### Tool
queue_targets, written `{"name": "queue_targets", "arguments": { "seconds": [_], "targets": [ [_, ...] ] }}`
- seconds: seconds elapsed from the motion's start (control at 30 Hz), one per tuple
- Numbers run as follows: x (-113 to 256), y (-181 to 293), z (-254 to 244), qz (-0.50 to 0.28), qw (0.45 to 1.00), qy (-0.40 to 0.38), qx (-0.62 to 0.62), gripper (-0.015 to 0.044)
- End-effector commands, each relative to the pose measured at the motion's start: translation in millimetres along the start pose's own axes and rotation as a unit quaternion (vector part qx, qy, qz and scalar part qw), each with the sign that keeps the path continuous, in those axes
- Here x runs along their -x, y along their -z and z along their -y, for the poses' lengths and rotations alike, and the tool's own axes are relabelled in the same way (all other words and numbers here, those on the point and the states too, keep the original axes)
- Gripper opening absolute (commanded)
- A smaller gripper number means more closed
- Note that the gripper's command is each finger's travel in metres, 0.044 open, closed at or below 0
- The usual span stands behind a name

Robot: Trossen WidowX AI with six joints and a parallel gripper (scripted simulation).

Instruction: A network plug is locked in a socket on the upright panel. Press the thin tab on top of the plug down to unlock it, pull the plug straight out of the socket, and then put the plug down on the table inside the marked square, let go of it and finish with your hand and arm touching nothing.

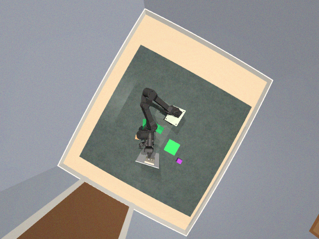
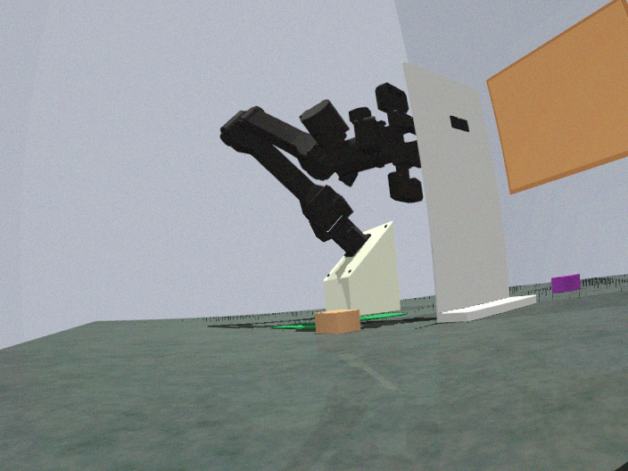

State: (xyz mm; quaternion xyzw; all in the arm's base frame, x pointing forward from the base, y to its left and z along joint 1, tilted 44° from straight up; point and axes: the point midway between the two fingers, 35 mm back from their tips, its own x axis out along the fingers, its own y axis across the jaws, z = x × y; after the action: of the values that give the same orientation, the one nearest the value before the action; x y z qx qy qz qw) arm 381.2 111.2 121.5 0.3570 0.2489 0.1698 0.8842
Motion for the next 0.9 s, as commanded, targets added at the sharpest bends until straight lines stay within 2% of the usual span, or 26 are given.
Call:
{"name": "queue_targets", "arguments": {
  "seconds": [0.0,0.17,0.87],
  "targets": [
    [-0.7,-0.3,1.4,0.001,1.000,0.003,-0.004,0.0030],
    [-0.7,-0.3,1.4,0.001,1.000,0.003,-0.004,0.0000],
    [7.9,2.6,0.8,0.001,1.000,0.003,-0.004,0.0000]
  ]
}}
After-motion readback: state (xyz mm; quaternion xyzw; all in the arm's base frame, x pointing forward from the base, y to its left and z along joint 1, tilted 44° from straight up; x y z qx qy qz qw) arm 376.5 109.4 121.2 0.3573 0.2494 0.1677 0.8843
